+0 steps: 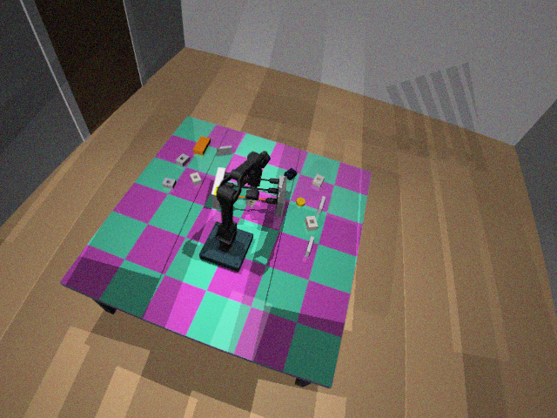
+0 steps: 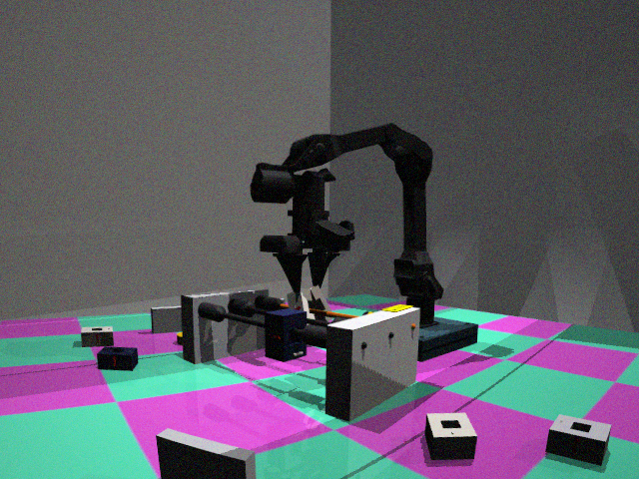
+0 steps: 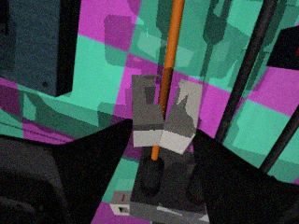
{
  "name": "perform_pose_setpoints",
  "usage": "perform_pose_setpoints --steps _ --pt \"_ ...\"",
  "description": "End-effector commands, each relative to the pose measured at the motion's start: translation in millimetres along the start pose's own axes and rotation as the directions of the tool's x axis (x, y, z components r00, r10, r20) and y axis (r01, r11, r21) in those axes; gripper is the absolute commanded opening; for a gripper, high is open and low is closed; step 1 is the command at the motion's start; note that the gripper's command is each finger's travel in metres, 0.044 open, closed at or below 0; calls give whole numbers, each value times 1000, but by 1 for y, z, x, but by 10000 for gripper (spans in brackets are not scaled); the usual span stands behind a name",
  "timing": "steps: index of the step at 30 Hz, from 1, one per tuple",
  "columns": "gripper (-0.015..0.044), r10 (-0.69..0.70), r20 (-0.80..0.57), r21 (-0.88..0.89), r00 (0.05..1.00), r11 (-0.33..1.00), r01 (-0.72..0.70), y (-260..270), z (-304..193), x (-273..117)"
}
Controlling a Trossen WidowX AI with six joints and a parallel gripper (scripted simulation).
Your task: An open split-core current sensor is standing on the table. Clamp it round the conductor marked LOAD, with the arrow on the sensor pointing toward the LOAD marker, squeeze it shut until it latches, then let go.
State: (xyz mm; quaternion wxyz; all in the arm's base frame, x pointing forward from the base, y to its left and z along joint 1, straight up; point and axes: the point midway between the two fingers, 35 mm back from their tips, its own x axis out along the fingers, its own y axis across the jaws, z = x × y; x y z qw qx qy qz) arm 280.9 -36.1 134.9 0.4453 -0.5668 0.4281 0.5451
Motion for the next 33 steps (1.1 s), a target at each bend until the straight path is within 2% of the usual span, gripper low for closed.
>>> perform_pose_setpoints --steps 1,33 --pt "0 4 2 -3 1000 1000 -4 1 1 9" --pt "0 1 0 0 1000 1000 -1 1 0 6"
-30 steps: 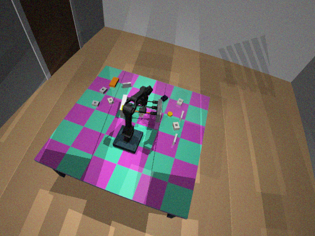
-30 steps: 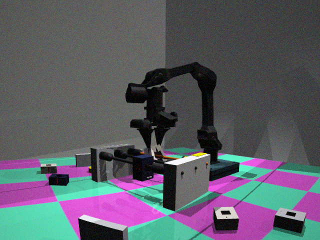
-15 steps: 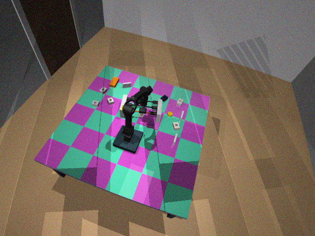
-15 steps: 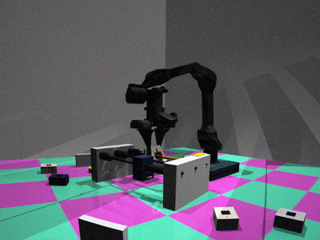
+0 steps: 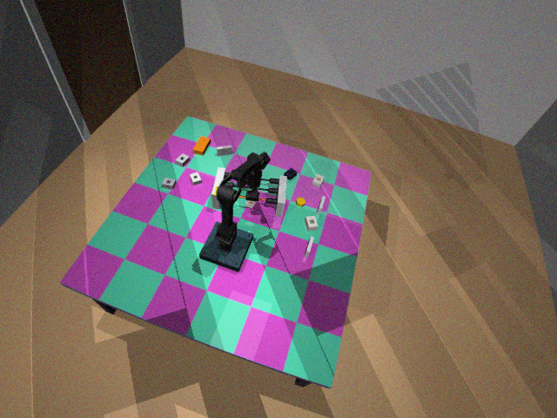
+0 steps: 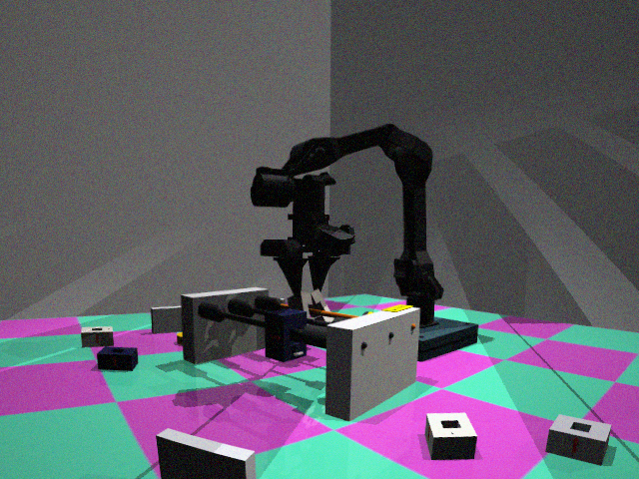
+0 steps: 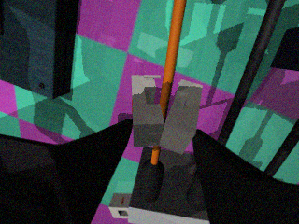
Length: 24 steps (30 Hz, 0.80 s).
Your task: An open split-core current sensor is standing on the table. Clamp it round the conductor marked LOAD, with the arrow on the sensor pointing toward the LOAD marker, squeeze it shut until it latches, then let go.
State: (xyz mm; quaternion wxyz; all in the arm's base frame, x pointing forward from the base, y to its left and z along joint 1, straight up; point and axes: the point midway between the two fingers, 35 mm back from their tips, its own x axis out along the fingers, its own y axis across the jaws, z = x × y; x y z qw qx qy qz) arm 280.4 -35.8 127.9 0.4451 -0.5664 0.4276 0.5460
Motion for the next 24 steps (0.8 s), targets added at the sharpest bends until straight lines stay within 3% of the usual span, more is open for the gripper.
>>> perform_pose_setpoints --steps 1,16,24 --pt "0 0 -1 1 1000 1000 0 0 0 -1" --pt "0 0 -1 1 1000 1000 0 0 0 -1" --pt "210 0 -1 1 1000 1000 0 0 0 -1"
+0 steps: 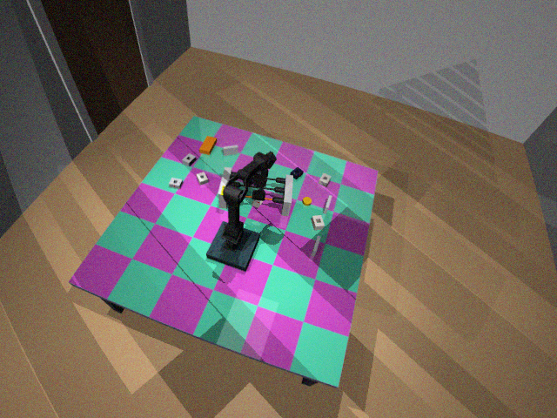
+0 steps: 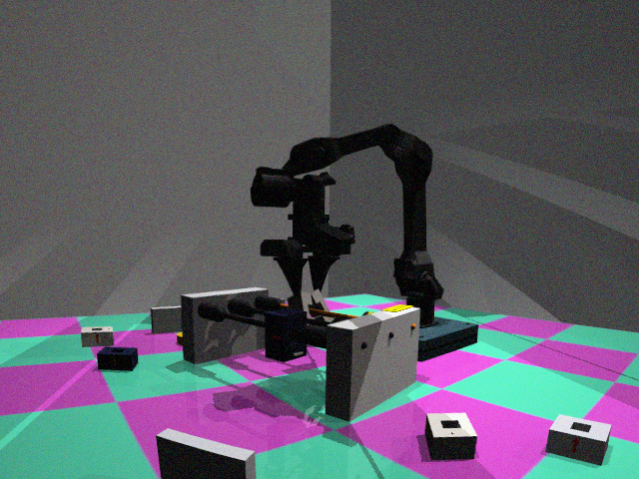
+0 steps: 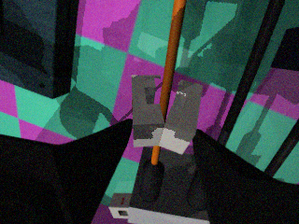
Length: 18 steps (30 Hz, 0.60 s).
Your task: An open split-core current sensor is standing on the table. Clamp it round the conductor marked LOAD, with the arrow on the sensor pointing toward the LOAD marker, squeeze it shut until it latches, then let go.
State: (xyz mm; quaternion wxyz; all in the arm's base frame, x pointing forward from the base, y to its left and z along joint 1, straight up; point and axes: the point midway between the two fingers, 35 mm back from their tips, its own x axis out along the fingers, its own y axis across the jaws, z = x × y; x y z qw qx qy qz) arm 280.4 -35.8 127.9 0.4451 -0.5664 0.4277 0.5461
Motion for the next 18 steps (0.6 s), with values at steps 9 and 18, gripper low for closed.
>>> perform_pose_setpoints --steps 9,18 --pt "440 0 -1 1 1000 1000 0 0 0 -1" --pt "440 11 -1 0 1000 1000 -11 -1 -1 12"
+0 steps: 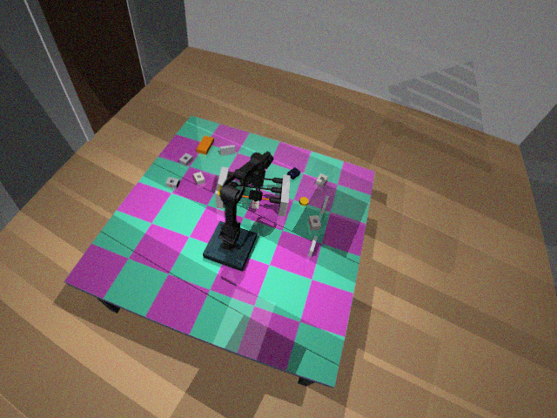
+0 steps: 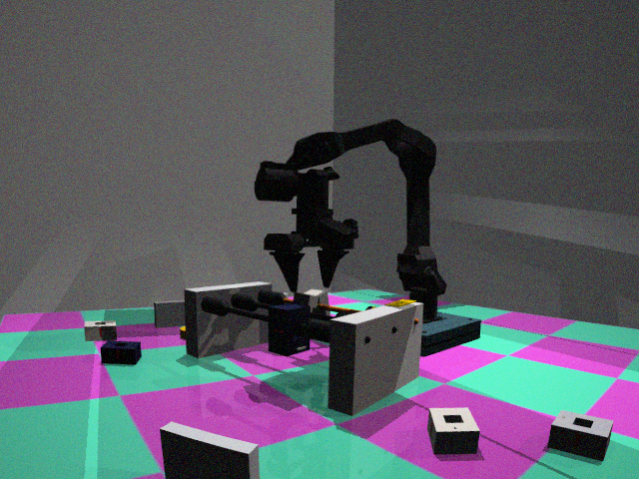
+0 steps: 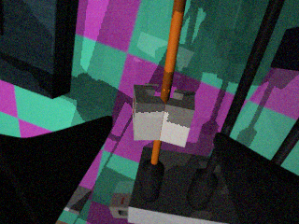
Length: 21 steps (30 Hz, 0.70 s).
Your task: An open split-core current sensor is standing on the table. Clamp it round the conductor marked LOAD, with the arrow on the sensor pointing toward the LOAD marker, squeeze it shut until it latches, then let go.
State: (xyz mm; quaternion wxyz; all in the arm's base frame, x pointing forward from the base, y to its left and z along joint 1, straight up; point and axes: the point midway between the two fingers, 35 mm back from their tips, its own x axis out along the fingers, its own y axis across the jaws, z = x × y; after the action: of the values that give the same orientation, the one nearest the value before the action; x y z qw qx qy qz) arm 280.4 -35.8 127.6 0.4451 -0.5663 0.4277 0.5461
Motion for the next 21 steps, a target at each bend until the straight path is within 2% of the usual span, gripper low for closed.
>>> perform_pose_setpoints --steps 1,3,21 --pt "440 22 0 -1 1000 1000 -22 0 -1 26" --pt "440 33 0 -2 999 999 -33 0 0 39" --pt "440 33 0 -2 999 999 -33 1 -1 57"
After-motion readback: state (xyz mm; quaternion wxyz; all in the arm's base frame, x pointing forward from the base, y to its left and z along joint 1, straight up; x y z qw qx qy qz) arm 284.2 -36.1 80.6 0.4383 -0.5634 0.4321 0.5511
